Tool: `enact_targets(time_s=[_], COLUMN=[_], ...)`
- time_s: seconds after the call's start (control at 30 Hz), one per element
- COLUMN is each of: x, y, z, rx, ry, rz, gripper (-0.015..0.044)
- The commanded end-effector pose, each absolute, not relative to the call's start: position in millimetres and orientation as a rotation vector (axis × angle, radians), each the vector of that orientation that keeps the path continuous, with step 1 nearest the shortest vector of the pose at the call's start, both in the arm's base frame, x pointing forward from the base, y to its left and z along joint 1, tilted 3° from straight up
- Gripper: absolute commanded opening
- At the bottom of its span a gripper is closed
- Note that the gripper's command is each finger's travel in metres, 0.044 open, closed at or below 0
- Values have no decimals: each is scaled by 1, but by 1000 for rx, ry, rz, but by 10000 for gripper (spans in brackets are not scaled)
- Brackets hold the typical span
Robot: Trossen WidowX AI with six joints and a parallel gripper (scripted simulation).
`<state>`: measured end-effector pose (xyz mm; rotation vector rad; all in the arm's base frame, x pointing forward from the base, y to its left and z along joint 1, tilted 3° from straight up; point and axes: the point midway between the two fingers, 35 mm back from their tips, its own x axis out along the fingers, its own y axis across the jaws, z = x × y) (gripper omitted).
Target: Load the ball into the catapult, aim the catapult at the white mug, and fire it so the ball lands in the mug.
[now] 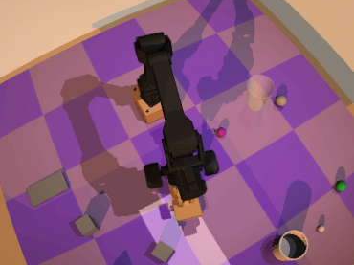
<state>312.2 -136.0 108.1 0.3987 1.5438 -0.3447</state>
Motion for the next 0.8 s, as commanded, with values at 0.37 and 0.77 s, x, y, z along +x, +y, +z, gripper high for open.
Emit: enact_targets(time_s=[0.37, 0.77], x=[309, 302], y=[-133, -128], z=[101, 84], rx=[407, 408], ry=[1546, 1547], rz=[-347, -347], gripper=[0, 0])
